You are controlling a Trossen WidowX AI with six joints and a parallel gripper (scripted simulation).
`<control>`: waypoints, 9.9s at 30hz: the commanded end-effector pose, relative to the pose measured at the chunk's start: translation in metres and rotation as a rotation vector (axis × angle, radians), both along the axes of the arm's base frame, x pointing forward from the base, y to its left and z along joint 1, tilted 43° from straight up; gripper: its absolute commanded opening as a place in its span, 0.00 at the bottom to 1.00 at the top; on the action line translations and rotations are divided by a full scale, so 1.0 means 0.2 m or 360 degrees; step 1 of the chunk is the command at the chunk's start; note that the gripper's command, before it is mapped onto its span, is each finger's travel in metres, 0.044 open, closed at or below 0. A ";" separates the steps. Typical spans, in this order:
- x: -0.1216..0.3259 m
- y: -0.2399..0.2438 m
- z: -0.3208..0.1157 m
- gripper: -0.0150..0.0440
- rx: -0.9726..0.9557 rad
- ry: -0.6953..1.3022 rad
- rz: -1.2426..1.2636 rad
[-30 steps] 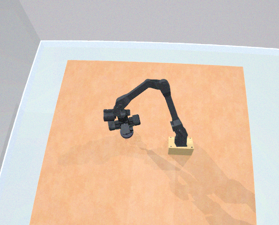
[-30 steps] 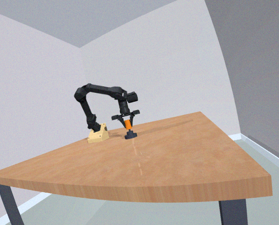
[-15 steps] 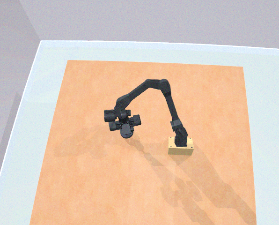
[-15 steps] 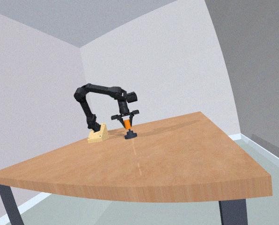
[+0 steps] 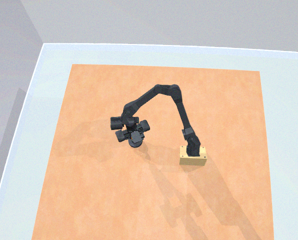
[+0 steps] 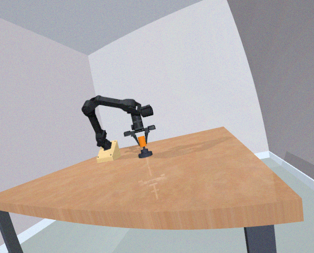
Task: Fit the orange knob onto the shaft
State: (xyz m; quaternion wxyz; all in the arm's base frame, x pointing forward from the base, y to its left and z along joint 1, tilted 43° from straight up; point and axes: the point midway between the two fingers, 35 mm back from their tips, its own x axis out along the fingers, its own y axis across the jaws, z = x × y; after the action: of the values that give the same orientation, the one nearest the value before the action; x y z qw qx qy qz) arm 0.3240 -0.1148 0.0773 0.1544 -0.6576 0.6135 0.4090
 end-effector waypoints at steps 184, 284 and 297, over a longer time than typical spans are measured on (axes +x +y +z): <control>0.01 -0.01 0.00 0.25 0.0114 0.0911 0.0980; -0.01 0.00 0.00 0.25 -0.0314 -0.2493 -0.2658; -0.01 0.00 0.00 0.25 -0.0314 -0.2493 -0.2658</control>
State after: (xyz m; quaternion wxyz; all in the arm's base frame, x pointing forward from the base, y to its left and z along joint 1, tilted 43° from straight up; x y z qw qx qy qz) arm 0.3218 -0.1147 0.0763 0.6636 -0.1308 0.6258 -0.3885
